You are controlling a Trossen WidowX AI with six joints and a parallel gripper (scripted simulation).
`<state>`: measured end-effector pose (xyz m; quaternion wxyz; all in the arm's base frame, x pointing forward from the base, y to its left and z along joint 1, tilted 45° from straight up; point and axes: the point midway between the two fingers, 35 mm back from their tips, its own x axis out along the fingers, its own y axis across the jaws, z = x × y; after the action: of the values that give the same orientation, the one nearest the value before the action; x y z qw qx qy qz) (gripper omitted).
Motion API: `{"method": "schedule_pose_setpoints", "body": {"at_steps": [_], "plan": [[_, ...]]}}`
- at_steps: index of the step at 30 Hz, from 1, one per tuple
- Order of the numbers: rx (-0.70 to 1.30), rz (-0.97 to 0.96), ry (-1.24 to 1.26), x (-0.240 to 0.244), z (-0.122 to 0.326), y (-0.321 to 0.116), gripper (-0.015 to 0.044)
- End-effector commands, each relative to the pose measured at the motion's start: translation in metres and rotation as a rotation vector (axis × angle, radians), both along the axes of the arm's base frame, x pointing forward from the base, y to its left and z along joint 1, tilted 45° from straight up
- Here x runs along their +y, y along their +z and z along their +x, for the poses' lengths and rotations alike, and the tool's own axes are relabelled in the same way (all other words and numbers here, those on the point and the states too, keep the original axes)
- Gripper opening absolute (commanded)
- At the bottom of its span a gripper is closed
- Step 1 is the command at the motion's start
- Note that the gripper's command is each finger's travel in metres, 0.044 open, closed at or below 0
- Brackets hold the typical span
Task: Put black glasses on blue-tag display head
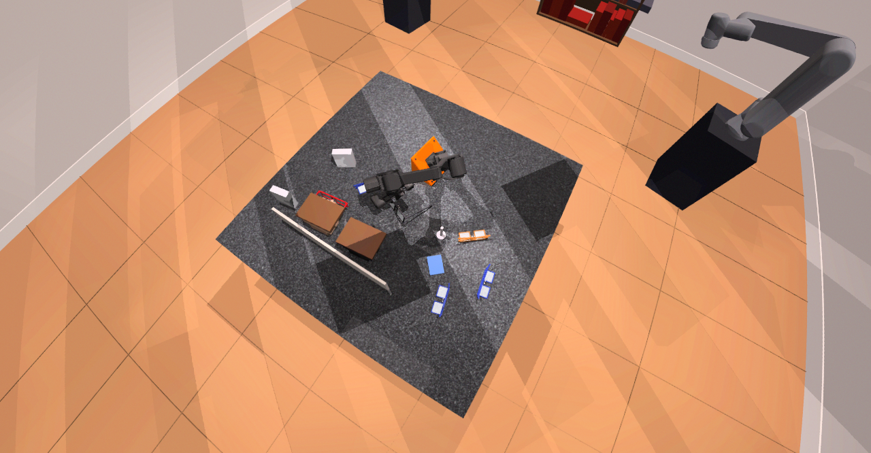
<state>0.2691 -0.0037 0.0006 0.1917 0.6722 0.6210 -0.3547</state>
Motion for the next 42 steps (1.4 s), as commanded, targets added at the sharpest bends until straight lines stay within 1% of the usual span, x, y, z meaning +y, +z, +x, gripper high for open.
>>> {"method": "schedule_pose_setpoints", "body": {"at_steps": [1,3,6,9,10,16,19,21,22,32,42], "plan": [[-0.008,-0.007,0.000,-0.019,0.008,0.016,0.0107],[-0.008,-0.006,0.000,-0.029,0.010,0.026,0.0107],[-0.008,-0.006,0.000,-0.030,0.011,0.027,0.0107],[-0.016,-0.007,-0.009,-0.026,0.011,0.022,0.0186],[-0.016,-0.007,-0.009,-0.026,0.011,0.022,0.0200],[-0.016,-0.007,-0.009,-0.026,0.011,0.022,0.0200],[-0.007,-0.006,0.000,-0.029,0.004,0.026,0.0200],[-0.007,-0.006,0.000,-0.029,0.004,0.026,0.0148],[-0.007,-0.006,0.000,-0.029,0.004,0.026,0.0140],[-0.007,-0.006,0.000,-0.028,0.004,0.025,0.0140],[-0.007,-0.007,-0.001,-0.017,0.005,0.013,0.0140]]}}
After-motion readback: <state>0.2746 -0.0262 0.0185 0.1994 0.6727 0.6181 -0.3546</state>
